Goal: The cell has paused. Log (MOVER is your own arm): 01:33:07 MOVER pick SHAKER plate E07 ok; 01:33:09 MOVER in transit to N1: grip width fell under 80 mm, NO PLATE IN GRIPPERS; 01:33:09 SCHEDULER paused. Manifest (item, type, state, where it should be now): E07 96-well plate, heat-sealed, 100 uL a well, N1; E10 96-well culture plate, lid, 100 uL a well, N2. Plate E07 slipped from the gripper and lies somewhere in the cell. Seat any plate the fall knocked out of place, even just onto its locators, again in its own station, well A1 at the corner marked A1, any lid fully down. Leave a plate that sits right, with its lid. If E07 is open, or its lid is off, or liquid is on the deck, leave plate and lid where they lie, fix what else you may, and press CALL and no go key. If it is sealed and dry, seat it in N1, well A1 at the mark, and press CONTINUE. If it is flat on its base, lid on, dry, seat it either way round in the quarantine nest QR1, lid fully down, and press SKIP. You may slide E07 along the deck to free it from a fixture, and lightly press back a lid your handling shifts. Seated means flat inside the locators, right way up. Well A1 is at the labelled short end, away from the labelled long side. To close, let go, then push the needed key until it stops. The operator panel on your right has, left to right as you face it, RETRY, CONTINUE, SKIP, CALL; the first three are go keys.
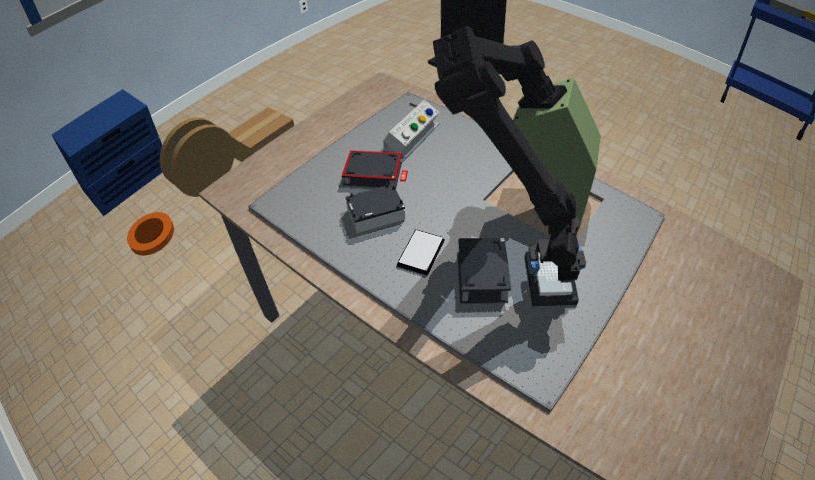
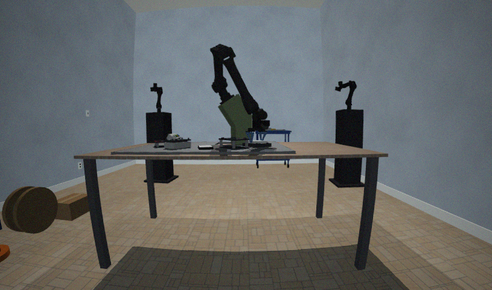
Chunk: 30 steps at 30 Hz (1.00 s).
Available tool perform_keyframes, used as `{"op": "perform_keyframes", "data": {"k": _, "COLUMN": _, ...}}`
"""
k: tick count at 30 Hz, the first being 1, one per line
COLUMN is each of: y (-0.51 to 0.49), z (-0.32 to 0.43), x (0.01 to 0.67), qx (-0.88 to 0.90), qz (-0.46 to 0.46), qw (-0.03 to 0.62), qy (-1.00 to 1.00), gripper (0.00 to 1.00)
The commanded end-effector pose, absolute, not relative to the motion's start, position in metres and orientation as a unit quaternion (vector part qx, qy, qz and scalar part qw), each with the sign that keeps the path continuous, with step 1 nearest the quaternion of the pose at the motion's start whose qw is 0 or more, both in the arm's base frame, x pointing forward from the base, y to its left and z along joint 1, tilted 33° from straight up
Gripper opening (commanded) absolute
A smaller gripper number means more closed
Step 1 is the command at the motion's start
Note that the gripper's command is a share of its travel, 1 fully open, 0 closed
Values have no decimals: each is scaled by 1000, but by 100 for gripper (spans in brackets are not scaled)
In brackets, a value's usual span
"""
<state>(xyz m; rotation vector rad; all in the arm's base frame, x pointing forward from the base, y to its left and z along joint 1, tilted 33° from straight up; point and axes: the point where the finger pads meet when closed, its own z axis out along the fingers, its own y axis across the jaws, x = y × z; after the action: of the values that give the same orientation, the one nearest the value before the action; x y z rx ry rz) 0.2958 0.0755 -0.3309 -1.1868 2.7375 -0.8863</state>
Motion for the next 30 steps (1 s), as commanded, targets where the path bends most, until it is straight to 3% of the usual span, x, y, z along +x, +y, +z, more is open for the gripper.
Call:
{"op": "perform_keyframes", "data": {"k": 1, "y": 78, "z": -329, "x": 299, "qx": -385, "qz": -284, "qw": 20, "qy": 878, "gripper": 100}}
{"op": "perform_keyframes", "data": {"k": 30, "y": 103, "z": -289, "x": 288, "qx": -384, "qz": -284, "qw": 21, "qy": 878, "gripper": 100}}
